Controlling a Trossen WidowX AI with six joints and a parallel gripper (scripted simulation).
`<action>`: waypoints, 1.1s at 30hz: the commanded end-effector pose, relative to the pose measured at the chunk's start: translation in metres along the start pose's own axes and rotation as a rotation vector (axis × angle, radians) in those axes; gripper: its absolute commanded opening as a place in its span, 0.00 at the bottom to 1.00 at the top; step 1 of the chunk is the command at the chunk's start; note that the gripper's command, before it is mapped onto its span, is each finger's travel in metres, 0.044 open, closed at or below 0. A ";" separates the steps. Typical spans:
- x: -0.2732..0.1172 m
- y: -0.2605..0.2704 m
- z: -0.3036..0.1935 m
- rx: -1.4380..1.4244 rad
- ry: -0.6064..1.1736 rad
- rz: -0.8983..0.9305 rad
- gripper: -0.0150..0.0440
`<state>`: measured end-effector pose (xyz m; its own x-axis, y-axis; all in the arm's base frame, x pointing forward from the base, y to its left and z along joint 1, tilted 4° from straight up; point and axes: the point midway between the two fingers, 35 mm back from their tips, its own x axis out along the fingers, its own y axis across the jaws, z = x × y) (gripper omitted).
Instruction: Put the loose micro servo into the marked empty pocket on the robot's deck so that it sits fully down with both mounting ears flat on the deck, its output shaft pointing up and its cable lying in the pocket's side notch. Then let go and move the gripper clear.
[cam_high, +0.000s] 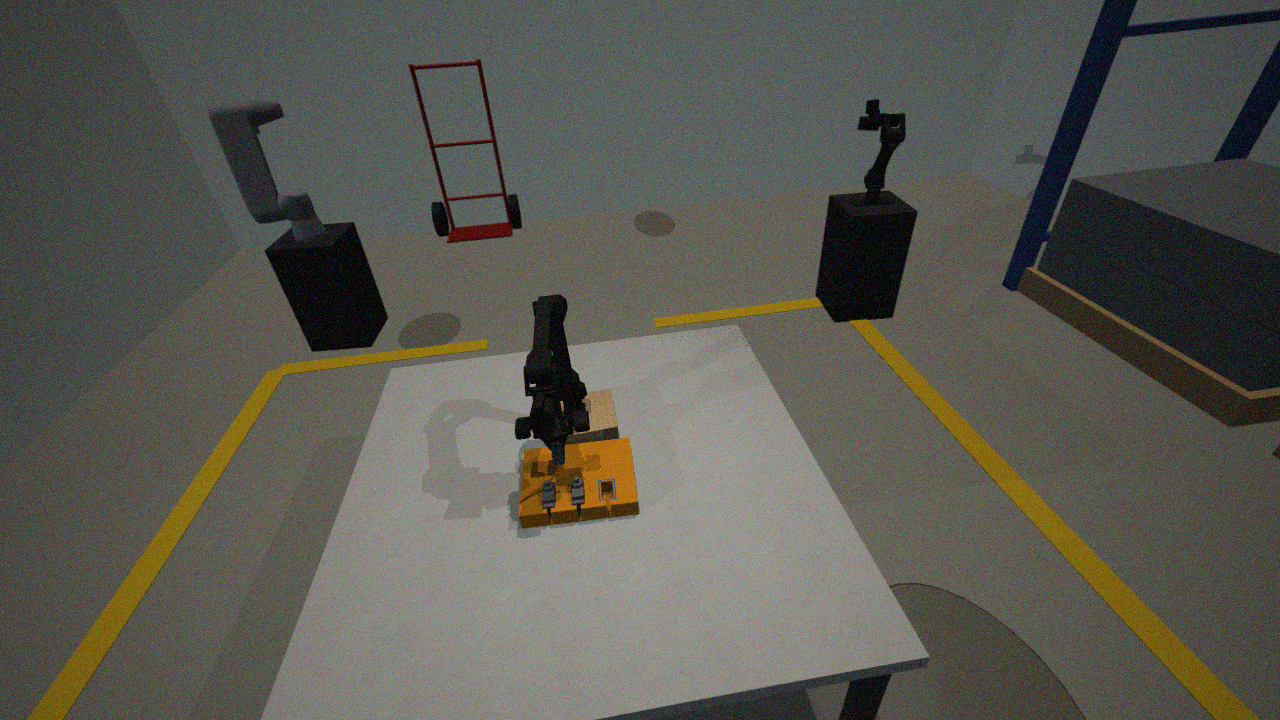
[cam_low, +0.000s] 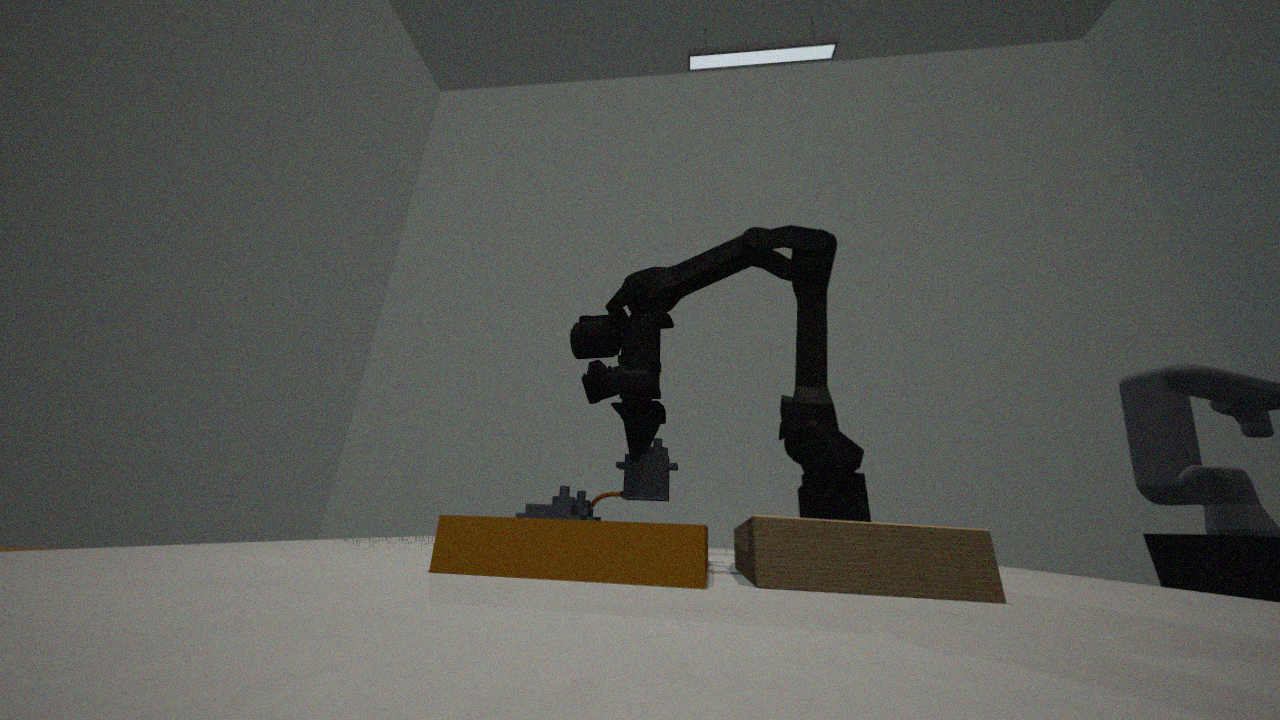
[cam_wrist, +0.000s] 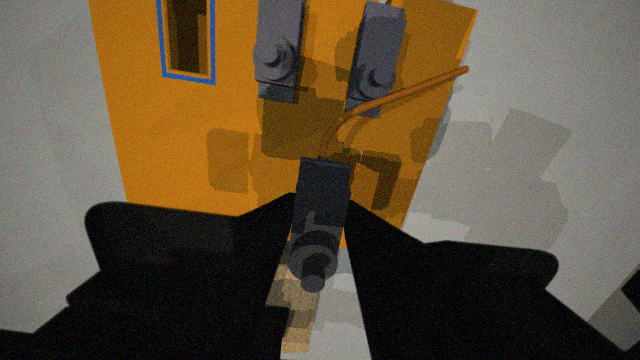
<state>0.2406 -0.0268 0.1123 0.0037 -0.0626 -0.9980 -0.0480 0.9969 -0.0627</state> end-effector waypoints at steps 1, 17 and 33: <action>0.000 0.017 0.000 0.000 -0.002 0.003 0.25; -0.001 0.084 0.001 0.000 -0.001 0.008 0.25; -0.001 0.121 0.008 0.000 -0.002 0.011 0.25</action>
<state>0.2362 0.0920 0.1045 -0.0013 -0.0565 -0.9984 -0.0528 0.9970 -0.0564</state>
